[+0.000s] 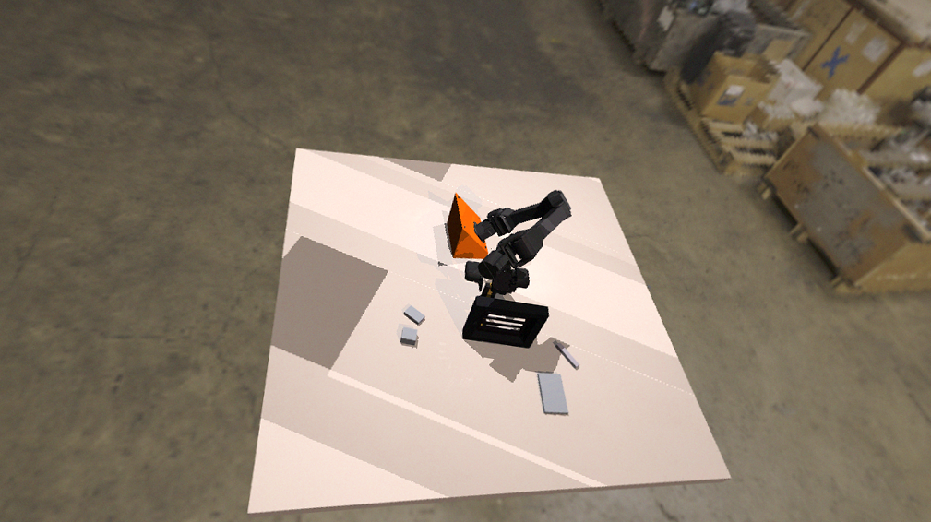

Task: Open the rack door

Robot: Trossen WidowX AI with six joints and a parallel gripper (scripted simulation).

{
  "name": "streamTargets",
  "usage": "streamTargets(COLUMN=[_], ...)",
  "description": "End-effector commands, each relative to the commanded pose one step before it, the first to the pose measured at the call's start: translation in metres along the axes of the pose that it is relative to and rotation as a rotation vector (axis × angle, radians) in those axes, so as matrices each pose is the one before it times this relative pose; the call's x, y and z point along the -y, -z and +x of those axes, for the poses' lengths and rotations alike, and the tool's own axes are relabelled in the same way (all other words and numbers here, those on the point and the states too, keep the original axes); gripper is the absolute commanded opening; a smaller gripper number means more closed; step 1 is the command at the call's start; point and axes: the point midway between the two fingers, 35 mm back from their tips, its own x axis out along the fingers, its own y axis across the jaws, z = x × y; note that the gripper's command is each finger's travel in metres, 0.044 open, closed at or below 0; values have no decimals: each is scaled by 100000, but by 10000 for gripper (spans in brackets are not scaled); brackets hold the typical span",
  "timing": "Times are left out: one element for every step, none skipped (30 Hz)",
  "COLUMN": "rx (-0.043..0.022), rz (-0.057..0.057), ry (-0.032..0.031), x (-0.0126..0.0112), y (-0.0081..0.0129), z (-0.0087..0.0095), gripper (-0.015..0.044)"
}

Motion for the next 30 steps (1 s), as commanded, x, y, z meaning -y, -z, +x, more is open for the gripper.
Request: streamTargets(rx=[-1229,-275,-275,-274,-273,-223,-134,-45,0,0,0,0,0,0,0,0,0,0,0,0,0,0,0,0,0,0,0,0,0,0], rz=[722,65,65,65,65,53,32,11,0,0,0,0,0,0,0,0,0,0,0,0,0,0,0,0,0,0,0,0,0,0], ry=[1002,140,141,142,143,118,71,24,0,0,0,0,0,0,0,0,0,0,0,0,0,0,0,0,0,0,0,0,0,0], x=[93,-6,-6,-7,-7,-6,-4,-1,0,0,0,0,0,0,0,0,0,0,0,0,0,0,0,0,0,0,0,0,0,0], y=[49,4,4,5,5,4,3,1,0,0,0,0,0,0,0,0,0,0,0,0,0,0,0,0,0,0,0,0,0,0], z=[650,163,163,163,163,133,80,27,0,0,0,0,0,0,0,0,0,0,0,0,0,0,0,0,0,0,0,0,0,0], gripper=[297,297,297,297,297,297,297,297,270,244,218,192,165,139,113,106,100,93,86,80,73,66,60,53,46,40,33,26,25,25])
